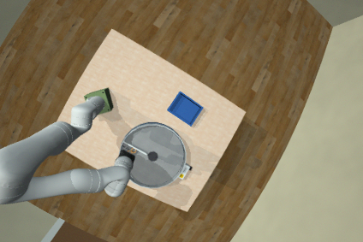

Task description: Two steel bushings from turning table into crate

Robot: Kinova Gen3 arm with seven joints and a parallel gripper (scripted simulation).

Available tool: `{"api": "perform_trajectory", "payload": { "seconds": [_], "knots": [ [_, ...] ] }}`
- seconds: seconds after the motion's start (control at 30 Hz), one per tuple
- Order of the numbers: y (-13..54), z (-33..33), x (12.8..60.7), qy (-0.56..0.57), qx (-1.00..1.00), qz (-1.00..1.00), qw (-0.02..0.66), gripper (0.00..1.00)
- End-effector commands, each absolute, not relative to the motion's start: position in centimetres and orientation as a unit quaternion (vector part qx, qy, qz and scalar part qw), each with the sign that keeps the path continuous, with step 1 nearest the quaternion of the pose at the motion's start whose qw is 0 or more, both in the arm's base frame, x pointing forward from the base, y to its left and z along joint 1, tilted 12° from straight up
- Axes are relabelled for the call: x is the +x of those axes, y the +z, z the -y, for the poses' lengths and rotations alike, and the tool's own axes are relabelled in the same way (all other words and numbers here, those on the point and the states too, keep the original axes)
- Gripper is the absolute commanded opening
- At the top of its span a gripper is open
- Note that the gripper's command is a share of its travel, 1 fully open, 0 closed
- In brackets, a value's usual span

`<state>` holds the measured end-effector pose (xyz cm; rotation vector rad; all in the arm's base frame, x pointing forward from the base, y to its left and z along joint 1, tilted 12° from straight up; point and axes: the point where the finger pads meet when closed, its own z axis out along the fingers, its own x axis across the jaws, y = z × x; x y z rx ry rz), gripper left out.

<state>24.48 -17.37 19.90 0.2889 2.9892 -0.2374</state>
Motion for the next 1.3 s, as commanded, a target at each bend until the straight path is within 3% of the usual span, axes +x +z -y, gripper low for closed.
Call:
{"api": "perform_trajectory", "payload": {
  "seconds": [0.0,0.33,0.5,1.27],
  "knots": [
    [19.9,17.4,24.5,-0.079,0.096,-0.990,0.065,1.00],
    [19.9,17.4,24.5,-0.079,0.096,-0.990,0.065,1.00],
    [14.8,16.5,24.8,-0.078,0.096,-0.990,0.067,1.00],
    [14.8,16.5,24.9,-0.078,0.096,-0.990,0.068,1.00]
  ]
}}
